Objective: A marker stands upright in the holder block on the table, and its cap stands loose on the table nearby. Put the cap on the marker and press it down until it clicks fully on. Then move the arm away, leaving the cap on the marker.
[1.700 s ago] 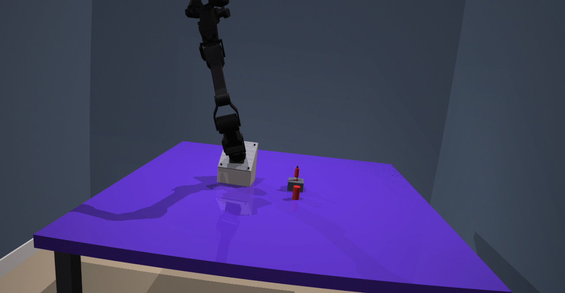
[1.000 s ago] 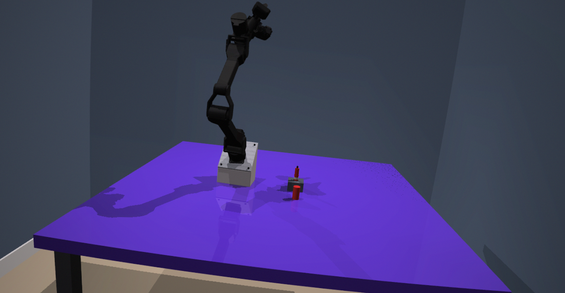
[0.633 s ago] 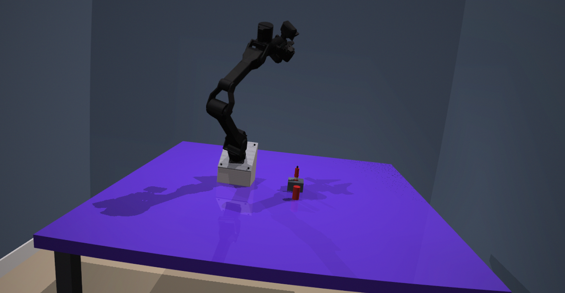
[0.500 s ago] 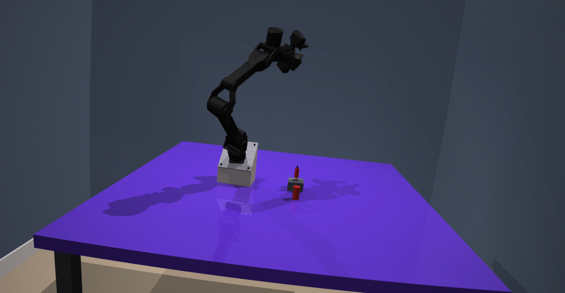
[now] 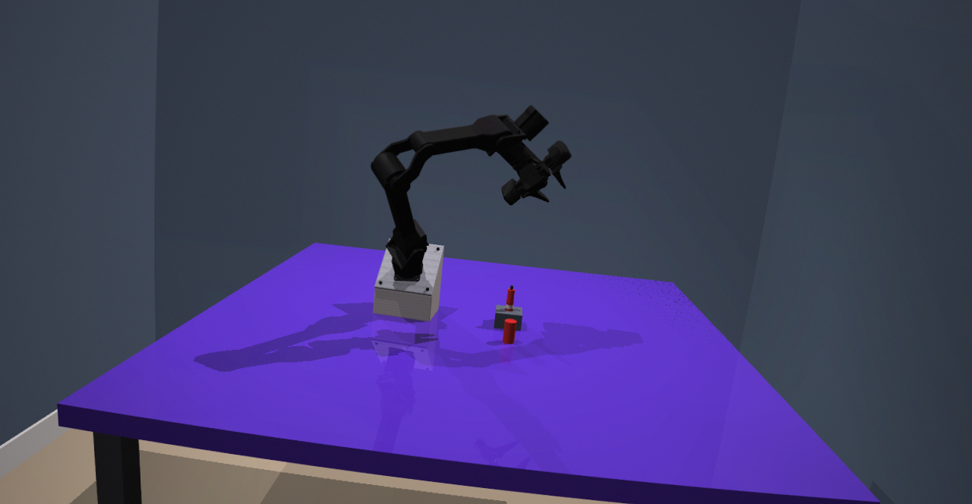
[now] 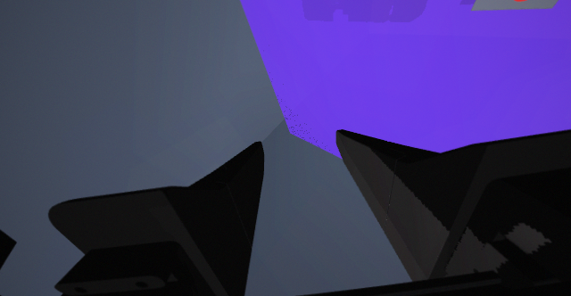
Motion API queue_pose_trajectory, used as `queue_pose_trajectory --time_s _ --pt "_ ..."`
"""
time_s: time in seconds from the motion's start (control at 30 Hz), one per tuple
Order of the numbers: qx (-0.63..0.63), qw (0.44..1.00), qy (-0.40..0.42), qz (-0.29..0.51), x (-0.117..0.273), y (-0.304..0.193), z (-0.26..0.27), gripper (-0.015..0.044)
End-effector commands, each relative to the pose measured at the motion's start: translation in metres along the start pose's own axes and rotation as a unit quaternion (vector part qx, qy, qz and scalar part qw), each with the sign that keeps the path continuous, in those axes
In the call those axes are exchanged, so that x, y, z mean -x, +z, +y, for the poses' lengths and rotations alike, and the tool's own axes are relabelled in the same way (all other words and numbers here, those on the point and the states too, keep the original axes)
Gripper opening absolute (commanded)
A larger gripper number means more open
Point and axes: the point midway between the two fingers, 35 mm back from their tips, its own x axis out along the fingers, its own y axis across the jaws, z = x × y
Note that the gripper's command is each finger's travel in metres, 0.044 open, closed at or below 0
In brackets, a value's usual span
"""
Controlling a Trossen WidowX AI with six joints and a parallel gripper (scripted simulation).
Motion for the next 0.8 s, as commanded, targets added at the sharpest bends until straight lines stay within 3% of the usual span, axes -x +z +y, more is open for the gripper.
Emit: queue_pose_trajectory --time_s 0.0,0.37,0.77 --pt "0.033 0.990 -0.114 -0.077 -0.030 0.053 -0.047 0.0241" --pt "0.103 0.893 -0.407 -0.165 -0.041 0.164 -0.165 0.0241" --pt "0.107 0.885 -0.423 -0.165 -0.047 0.173 -0.179 0.0241"
